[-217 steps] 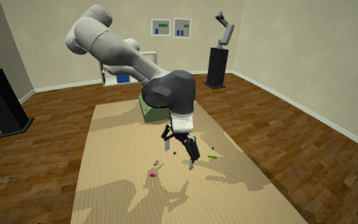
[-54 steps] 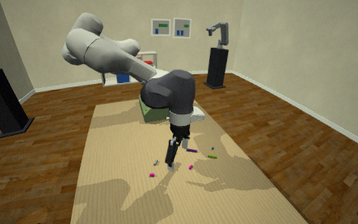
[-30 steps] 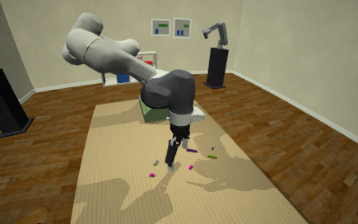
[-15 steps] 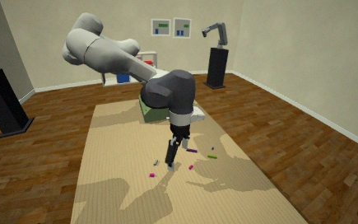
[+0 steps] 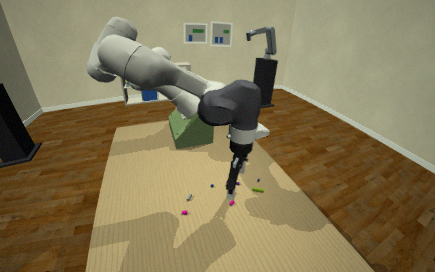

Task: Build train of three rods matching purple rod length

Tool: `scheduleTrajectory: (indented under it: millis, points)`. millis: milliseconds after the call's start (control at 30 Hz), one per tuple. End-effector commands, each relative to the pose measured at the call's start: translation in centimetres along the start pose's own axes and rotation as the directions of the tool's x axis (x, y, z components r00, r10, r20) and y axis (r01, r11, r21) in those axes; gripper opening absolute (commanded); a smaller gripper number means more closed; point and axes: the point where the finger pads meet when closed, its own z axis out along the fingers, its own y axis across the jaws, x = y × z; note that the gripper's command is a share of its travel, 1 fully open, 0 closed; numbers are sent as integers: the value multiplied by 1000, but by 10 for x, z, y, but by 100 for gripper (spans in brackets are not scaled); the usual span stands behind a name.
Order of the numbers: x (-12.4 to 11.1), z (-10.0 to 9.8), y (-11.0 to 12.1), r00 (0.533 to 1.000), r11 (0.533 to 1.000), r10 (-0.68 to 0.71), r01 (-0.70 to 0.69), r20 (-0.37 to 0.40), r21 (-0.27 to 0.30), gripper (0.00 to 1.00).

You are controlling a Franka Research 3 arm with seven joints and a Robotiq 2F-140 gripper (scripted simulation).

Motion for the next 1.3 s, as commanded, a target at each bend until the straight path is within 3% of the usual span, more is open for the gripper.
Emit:
scheduleTrajectory:
  millis: [0, 300, 367, 400, 1267]
  points:
    - [25, -3, -34, 1000, 1000, 27, -27, 13, -2, 100]
    - [78, -10, -134, 1000, 1000, -1, 1, 20, -1, 100]
    - [80, -10, -139, 1000, 1000, -2, 2, 21, -1, 100]
    - [80, -10, -139, 1000, 1000, -2, 2, 21, -1, 15]
    - [80, -10, -139, 1000, 1000, -2, 2, 21, -1, 15]
